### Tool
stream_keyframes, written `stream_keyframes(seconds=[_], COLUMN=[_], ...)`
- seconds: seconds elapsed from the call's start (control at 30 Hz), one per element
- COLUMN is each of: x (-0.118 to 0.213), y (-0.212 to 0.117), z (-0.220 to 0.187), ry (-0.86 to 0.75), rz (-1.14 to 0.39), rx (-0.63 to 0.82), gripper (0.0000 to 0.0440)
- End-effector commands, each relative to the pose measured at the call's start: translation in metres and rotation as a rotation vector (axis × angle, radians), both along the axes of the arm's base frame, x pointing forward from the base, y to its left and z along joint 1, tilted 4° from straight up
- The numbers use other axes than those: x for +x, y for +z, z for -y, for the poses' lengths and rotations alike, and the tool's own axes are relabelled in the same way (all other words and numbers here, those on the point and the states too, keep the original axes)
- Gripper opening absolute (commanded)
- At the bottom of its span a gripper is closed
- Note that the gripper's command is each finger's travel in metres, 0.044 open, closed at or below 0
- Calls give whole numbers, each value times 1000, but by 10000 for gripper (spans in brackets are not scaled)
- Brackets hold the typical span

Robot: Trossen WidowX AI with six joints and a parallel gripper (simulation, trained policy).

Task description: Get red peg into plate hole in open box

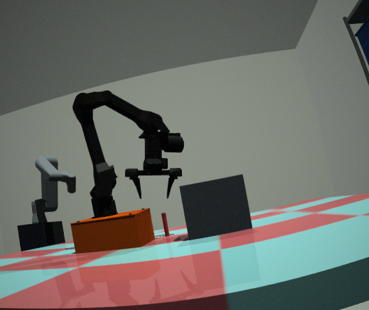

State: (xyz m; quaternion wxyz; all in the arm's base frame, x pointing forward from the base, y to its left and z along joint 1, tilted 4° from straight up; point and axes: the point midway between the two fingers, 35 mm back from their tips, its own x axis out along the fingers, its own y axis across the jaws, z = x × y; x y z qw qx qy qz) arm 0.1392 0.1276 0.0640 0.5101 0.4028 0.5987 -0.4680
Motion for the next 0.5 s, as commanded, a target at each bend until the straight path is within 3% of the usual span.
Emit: stream_keyframes(seconds=[0.0,0.47], x=[-1,0], y=[-12,-56], z=[3,7], ry=[21,71], rz=[-8,11], rx=[-27,-86], gripper=[429,430])
